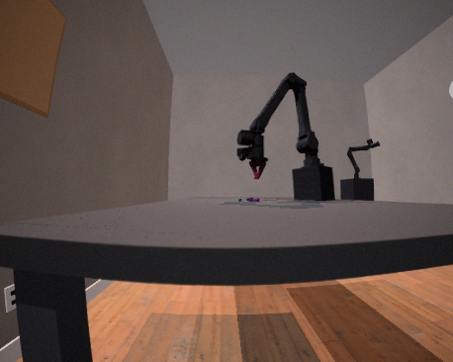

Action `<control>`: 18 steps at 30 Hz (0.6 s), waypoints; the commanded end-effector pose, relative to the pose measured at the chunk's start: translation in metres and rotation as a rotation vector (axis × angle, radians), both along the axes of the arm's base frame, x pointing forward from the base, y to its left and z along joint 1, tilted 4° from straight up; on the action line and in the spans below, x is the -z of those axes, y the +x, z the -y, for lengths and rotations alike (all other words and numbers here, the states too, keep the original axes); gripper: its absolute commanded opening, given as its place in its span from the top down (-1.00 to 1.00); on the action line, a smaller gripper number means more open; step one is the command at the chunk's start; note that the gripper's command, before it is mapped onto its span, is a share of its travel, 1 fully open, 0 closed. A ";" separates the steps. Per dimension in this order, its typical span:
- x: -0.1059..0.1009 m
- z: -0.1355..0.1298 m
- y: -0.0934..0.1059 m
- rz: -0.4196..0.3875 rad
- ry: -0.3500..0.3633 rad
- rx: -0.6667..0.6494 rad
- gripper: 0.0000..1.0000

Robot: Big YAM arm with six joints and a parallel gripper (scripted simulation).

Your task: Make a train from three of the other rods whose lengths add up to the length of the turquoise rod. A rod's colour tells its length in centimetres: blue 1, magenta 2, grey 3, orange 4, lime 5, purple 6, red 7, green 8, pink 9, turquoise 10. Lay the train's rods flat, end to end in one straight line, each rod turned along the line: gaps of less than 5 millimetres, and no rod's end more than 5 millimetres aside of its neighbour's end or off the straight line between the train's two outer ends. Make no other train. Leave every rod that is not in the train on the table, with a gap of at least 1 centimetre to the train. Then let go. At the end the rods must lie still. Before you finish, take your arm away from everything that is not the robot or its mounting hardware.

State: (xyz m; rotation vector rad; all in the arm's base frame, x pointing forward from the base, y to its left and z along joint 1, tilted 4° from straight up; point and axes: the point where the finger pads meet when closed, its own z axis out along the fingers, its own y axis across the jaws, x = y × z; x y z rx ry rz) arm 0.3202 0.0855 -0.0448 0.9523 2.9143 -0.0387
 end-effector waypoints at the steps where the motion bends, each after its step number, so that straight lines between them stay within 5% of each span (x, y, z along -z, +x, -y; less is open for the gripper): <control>1: 0.008 0.000 -0.008 -0.032 -0.013 0.008 0.91; 6: 0.006 0.000 -0.001 -0.018 -0.008 0.013 0.91; 8: -0.001 0.006 0.019 0.003 0.001 0.055 0.91; 11: -0.005 0.040 0.043 0.009 0.009 0.188 0.91; 14: -0.005 0.041 0.043 0.010 0.008 0.188 0.91; 16: -0.008 0.078 0.063 0.017 0.017 0.321 0.91; 18: -0.008 0.079 0.063 0.017 0.014 0.321 0.91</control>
